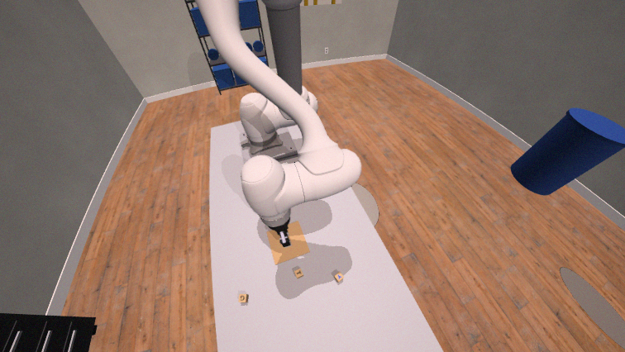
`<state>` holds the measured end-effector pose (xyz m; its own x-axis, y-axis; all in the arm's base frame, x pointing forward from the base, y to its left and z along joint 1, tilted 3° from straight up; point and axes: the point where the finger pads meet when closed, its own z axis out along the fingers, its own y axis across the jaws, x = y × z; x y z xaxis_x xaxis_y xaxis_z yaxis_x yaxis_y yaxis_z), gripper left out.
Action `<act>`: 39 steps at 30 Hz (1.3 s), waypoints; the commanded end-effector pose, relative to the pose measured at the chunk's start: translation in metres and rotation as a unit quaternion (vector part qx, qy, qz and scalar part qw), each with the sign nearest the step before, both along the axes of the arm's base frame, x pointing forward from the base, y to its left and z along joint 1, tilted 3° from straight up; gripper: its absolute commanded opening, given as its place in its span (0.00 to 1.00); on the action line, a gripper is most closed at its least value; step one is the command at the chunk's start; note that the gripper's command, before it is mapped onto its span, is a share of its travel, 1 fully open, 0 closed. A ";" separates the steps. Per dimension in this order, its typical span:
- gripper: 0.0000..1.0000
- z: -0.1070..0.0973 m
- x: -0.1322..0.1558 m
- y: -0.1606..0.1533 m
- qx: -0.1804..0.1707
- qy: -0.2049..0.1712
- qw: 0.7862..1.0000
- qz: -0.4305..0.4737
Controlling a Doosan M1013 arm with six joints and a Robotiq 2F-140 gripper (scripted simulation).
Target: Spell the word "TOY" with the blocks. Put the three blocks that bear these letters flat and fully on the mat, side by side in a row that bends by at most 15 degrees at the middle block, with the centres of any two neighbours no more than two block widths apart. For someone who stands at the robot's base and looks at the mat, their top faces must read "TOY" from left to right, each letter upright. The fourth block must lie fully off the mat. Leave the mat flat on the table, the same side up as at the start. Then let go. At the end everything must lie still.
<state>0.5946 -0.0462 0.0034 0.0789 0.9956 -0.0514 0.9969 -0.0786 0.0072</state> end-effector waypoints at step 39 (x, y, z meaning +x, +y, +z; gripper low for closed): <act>0.25 0.082 -0.002 0.005 -0.001 0.002 1.000 0.000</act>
